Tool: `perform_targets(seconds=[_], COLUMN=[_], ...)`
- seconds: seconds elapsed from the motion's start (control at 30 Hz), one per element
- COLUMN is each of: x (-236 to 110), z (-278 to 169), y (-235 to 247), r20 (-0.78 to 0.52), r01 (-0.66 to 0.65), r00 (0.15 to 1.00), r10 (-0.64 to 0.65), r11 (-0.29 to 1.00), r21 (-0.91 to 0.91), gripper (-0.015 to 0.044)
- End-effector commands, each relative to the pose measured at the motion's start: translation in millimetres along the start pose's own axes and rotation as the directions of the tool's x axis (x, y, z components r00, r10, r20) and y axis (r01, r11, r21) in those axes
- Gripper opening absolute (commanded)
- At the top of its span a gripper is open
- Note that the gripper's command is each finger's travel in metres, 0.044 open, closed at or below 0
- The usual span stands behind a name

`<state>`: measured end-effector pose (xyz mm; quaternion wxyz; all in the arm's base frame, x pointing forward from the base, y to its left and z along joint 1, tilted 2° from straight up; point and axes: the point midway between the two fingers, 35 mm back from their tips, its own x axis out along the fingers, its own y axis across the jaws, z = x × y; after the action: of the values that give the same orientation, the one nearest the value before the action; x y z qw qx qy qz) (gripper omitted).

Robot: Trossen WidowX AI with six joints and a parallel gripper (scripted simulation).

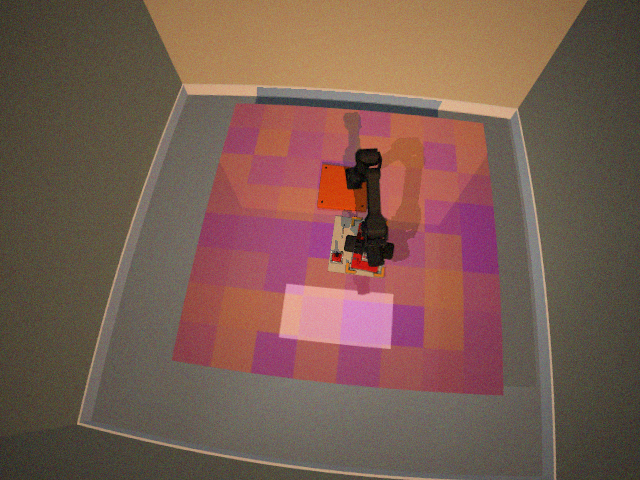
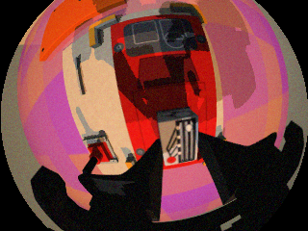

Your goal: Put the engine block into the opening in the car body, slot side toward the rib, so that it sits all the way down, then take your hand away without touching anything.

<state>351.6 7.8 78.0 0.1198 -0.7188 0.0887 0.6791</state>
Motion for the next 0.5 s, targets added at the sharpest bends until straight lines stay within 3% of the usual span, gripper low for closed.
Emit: perform_targets(seconds=[0.0,0.13,0.47], x=[2.2,3.0,1.0], z=[0.8,0.8,0.0], y=[0.2,0.2,0.0], r20=[0.003,0.003,0.000], r01=[0.000,0.000,0.000], r00=[1.000,1.000,1.000], r10=[0.000,0.000,0.000], r11=[1.000,1.000,1.000], r21=[0.005,0.006,0.000], gripper=[0.0159,0.0159,0.0422])
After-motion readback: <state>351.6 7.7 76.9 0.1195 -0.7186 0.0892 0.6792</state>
